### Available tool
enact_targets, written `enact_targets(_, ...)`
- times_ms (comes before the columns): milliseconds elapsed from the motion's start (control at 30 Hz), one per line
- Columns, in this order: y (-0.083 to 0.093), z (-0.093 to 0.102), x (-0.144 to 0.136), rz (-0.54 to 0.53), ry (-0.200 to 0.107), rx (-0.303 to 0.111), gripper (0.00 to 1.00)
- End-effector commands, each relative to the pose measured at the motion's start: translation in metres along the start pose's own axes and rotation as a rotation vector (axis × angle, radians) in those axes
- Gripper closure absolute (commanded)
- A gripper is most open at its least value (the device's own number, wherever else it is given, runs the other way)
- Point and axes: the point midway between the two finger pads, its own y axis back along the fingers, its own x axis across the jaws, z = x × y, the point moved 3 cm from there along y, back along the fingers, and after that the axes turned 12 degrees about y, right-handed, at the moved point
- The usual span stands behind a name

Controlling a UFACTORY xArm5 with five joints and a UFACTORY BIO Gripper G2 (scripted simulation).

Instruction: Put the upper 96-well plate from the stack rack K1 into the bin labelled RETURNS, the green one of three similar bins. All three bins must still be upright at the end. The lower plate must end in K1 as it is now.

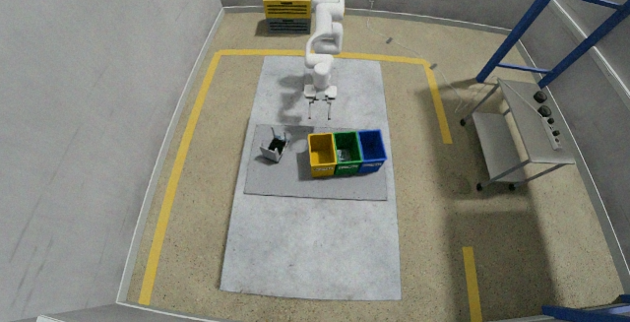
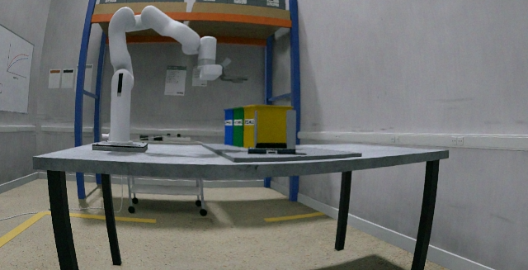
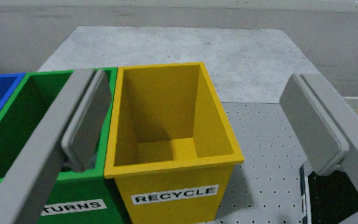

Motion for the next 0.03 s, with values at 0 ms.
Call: enact_targets(0, -0.0013, 0.0024, 0.0003, 0.004, 0.005, -0.01, 0.82)
